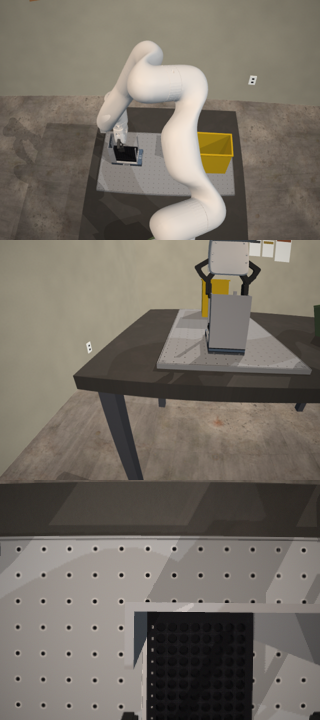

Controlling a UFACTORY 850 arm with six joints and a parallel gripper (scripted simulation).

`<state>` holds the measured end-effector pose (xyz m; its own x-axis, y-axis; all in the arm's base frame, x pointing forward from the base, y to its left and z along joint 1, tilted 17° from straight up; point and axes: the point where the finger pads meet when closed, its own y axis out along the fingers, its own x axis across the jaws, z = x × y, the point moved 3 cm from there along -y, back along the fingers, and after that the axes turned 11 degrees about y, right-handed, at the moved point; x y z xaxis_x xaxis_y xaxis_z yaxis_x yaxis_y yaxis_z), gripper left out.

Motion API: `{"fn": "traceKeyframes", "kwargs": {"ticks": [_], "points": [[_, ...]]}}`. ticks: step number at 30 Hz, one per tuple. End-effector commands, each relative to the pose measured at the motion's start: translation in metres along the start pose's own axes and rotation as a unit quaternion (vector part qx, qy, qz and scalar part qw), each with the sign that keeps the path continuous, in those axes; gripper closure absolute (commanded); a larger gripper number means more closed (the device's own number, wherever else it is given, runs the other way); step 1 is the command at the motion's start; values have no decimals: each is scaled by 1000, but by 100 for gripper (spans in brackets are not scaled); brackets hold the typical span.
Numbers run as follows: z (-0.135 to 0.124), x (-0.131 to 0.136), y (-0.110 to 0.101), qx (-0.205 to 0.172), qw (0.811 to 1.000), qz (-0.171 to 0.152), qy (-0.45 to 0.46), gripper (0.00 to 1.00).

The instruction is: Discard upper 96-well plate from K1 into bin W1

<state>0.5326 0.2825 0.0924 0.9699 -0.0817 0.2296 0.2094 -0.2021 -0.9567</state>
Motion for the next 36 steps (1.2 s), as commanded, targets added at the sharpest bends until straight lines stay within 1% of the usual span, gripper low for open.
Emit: {"fn": "traceKeyframes", "kwargs": {"ticks": [1, 13, 15, 30, 32, 36], "points": [[1, 1, 5, 1, 1000, -1, 0, 0], [1, 1, 25, 1, 1000, -1, 0, 0], [1, 1, 25, 1, 1000, -1, 0, 0], [1, 1, 50, 1, 1000, -1, 0, 0], [1, 1, 50, 1, 1000, -1, 0, 0], [1, 1, 56, 1, 1000, -1, 0, 0]]}}
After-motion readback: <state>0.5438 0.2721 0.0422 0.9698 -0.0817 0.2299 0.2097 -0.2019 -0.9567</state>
